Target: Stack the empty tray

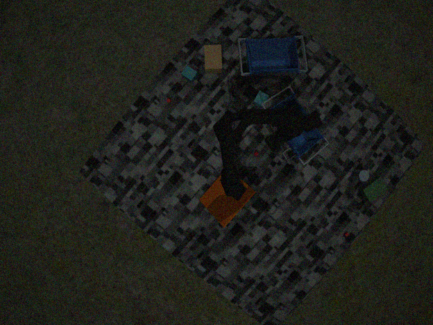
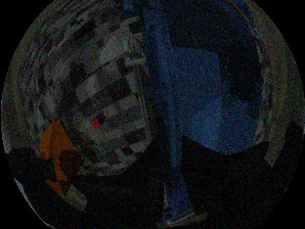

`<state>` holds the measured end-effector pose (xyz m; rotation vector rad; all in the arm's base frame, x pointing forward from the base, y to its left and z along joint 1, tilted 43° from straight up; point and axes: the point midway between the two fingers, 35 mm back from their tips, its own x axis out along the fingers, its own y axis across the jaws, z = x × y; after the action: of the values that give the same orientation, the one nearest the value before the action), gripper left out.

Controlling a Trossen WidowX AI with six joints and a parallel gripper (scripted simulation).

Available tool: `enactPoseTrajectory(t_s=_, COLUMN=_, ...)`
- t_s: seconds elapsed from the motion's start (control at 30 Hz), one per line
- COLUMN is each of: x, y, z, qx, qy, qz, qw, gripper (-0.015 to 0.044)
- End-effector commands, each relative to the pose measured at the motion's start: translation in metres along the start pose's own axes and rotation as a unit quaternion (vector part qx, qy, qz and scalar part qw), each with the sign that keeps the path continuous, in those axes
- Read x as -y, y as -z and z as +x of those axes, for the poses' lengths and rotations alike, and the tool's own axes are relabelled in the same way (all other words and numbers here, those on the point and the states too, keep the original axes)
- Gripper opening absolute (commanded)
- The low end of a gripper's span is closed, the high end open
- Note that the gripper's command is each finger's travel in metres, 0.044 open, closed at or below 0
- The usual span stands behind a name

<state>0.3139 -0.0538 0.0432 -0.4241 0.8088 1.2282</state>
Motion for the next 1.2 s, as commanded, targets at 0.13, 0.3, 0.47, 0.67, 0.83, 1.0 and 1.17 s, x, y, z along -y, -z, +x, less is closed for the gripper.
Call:
enactPoseTrajectory(t_s=0.13, x=-0.0044, y=-0.0015, z=0.0045, qx=-0.001, qy=-0.01, qz=0.0, qw=1.0, gripper=0.0)
enactPoseTrajectory(t_s=0.3, x=-0.0044, y=-0.0015, z=0.0045, qx=-0.001, qy=-0.01, qz=0.0, qw=1.0, gripper=0.0)
enactPoseTrajectory(t_s=0.47, x=-0.0044, y=-0.0015, z=0.0045, qx=-0.001, qy=-0.01, qz=0.0, qw=1.0, gripper=0.0)
enactPoseTrajectory(t_s=0.67, x=-0.0044, y=-0.0015, z=0.0045, qx=-0.001, qy=-0.01, qz=0.0, qw=1.0, gripper=0.0)
enactPoseTrajectory(t_s=0.83, x=-0.0044, y=-0.0015, z=0.0045, qx=-0.001, qy=-0.01, qz=0.0, qw=1.0, gripper=0.0)
enactPoseTrajectory(t_s=1.0, x=-0.0044, y=-0.0015, z=0.0045, qx=-0.001, qy=-0.01, qz=0.0, qw=1.0, gripper=0.0)
enactPoseTrajectory(t_s=1.17, x=-0.0044, y=-0.0015, z=0.0045, qx=-0.001, qy=-0.01, qz=0.0, qw=1.0, gripper=0.0)
